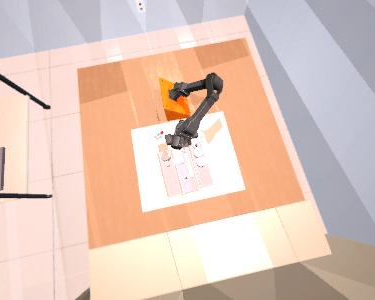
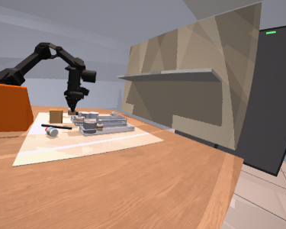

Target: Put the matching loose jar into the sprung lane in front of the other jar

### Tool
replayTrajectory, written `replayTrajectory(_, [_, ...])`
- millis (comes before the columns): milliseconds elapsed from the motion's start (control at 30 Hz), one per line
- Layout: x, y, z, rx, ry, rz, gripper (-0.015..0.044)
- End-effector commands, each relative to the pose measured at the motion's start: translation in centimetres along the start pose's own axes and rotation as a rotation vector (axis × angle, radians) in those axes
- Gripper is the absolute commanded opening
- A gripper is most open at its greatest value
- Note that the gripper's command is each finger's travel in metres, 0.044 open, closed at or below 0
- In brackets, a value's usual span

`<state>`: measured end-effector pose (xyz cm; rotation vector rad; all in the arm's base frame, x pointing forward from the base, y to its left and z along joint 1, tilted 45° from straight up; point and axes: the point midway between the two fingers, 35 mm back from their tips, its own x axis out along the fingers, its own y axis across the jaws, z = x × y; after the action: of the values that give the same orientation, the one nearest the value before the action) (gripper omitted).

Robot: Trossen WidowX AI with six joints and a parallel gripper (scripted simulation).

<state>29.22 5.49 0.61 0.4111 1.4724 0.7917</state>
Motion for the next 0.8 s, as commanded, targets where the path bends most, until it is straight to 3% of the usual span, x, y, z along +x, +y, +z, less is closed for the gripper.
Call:
replayTrajectory(0, [1.1,0.2,-0.2,0.007,0.002,0.008,0.0])
replayTrajectory(767, [2.2,0.2,0.3,0.007,0.001,0.008,0.0])
